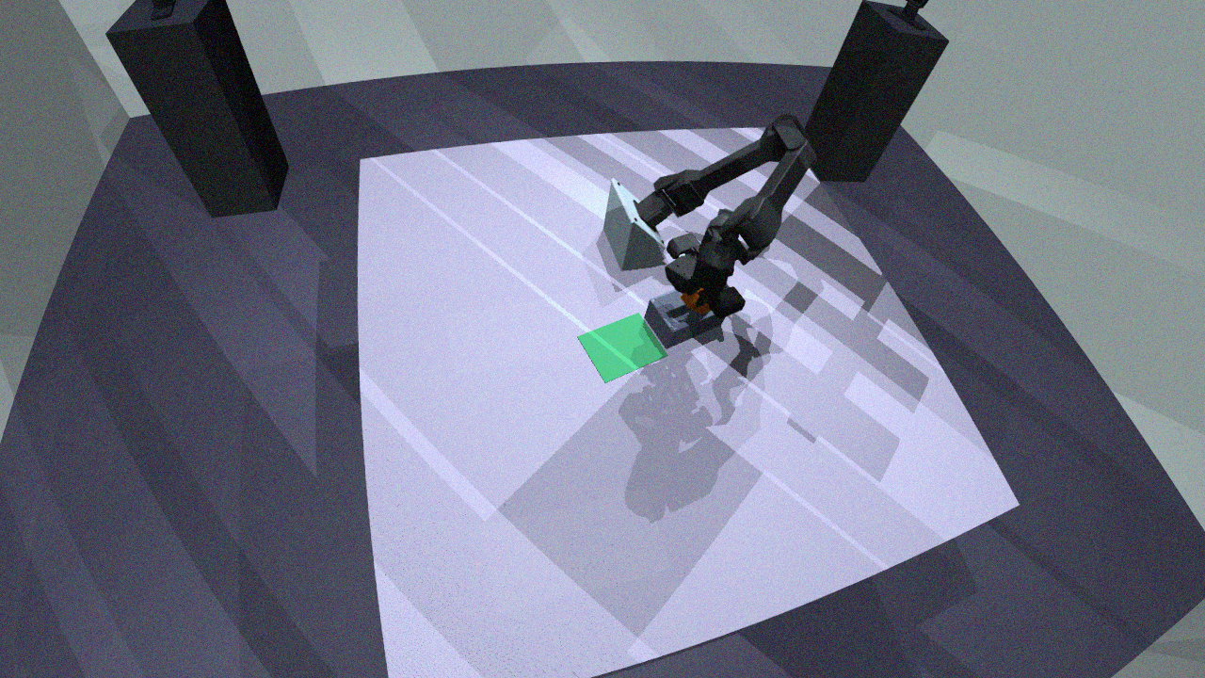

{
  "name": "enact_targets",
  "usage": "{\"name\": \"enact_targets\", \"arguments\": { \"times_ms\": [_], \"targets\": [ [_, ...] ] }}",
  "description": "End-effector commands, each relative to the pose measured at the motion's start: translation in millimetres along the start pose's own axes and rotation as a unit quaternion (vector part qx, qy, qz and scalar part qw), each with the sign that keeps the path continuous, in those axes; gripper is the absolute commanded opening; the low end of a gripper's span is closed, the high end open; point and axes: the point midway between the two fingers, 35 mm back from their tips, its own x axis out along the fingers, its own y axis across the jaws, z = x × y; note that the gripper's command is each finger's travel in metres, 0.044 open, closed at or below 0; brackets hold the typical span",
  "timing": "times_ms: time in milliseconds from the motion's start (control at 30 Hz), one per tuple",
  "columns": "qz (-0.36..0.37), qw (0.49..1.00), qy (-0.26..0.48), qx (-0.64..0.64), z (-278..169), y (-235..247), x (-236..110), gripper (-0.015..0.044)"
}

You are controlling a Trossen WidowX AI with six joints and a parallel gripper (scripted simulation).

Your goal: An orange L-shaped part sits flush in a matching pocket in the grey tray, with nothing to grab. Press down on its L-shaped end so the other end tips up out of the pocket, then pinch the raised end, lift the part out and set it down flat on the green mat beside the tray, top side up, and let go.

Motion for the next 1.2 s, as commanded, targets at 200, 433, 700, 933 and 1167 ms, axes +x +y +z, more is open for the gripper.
{"name": "enact_targets", "arguments": {
  "times_ms": [200,433,700,933,1167],
  "targets": [
    [0.004,1.000,-0.001,-0.002,-0.3,1.3,-18.7,0.0000],
    [0.004,1.000,-0.001,-0.002,-0.2,1.1,-29.6,0.0000],
    [0.004,1.000,-0.002,-0.001,-0.1,1.0,-42.1,0.0000],
    [0.004,1.000,-0.002,-0.001,-0.1,0.9,-53.2,0.0000],
    [0.004,1.000,-0.002,-0.001,-0.2,0.7,-56.3,0.0000]
  ]
}}
